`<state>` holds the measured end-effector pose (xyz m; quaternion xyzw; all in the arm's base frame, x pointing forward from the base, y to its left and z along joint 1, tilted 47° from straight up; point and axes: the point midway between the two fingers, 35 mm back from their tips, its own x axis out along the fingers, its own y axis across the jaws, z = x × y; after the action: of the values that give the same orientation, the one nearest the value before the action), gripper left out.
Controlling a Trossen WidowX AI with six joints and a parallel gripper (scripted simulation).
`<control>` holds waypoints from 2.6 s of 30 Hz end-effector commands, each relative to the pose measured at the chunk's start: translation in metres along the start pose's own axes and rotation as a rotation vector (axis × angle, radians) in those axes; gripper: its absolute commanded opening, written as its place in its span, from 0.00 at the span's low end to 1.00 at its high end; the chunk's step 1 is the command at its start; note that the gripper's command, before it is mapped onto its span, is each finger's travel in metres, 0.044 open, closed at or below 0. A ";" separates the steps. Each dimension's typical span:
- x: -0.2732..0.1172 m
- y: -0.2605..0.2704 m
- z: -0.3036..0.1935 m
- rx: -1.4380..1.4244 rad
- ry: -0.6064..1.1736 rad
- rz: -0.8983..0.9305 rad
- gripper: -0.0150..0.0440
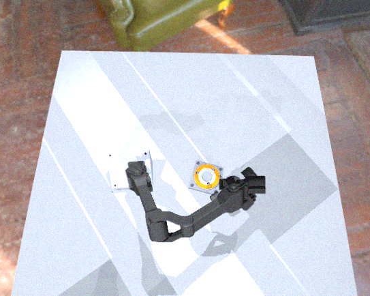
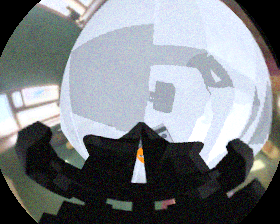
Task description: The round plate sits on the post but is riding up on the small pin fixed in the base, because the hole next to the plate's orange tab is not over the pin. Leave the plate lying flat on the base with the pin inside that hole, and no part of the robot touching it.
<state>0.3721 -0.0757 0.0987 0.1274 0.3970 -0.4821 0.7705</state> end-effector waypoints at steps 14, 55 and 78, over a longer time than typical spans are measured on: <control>-0.036 -0.068 -0.080 -0.941 0.143 -0.204 0.25; 0.018 -0.055 -0.067 -0.940 0.140 -0.205 0.25; 0.021 -0.029 -0.068 -0.939 0.140 -0.203 0.25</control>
<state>0.3171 -0.0669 0.0472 -0.2422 0.6318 -0.3152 0.6654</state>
